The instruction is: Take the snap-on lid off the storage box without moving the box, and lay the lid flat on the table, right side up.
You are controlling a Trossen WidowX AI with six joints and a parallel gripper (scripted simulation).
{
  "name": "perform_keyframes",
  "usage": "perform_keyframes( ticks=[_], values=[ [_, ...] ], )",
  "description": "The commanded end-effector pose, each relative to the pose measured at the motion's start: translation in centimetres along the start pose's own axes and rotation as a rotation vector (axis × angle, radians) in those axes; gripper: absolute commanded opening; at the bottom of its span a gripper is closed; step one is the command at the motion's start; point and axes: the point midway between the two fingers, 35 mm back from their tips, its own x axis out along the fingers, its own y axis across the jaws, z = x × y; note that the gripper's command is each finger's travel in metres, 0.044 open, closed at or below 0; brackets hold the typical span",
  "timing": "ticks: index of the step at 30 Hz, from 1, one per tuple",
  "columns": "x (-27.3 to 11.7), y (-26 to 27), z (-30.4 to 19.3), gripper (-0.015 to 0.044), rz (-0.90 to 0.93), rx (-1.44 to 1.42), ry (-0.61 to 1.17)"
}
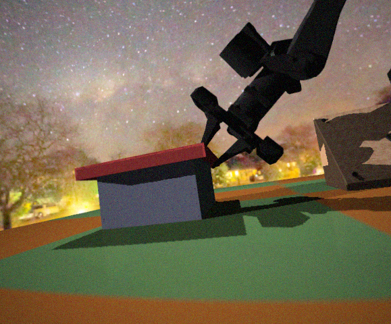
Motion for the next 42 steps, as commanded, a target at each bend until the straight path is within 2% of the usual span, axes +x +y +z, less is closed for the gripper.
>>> perform_keyframes(
  ticks=[1, 42],
  values=[
    [-0.29, 0.31, 0.03, 0.0, 0.008, -0.002, 0.0],
    [-0.91, 0.86, -0.03, 0.0, 0.008, -0.002, -0.001]
  ],
)
